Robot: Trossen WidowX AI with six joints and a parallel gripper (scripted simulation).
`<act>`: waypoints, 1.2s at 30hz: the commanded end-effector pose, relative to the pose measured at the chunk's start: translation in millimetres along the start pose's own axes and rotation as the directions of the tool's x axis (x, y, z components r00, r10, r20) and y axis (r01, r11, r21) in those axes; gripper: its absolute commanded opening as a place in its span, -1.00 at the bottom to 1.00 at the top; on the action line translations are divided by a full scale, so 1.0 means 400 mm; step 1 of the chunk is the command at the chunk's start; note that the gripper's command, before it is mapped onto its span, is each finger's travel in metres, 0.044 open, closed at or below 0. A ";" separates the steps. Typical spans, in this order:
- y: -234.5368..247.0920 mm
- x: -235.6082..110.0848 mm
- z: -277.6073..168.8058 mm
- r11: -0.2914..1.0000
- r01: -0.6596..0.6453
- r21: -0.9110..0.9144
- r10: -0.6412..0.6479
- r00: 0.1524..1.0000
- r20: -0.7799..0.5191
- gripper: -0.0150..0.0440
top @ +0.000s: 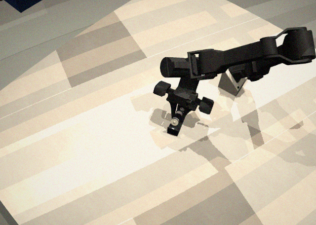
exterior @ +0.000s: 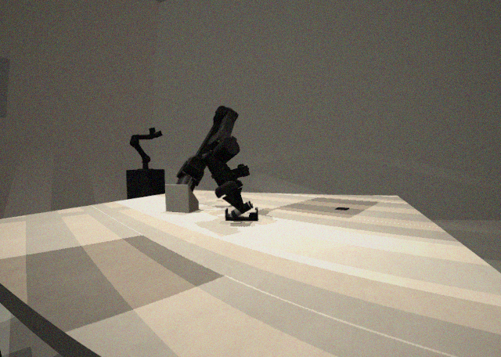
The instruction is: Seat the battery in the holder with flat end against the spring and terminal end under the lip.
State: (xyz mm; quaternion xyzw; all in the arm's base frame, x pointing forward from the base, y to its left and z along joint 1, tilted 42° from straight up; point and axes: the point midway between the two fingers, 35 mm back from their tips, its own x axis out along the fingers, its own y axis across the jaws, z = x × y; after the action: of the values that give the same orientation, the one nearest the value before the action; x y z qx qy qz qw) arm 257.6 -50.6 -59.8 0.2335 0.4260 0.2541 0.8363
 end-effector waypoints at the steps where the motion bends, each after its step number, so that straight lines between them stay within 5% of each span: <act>1: 0.005 -0.007 -0.018 1.000 0.002 0.006 -0.002 1.000 -0.001 -0.20; 36: -0.006 0.014 -0.017 1.000 0.010 0.003 -0.009 0.983 -0.182 -0.20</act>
State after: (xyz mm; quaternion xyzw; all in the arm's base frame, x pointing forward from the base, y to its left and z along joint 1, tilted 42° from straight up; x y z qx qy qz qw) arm 257.2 -48.6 -62.0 0.2158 0.4806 0.2677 0.8067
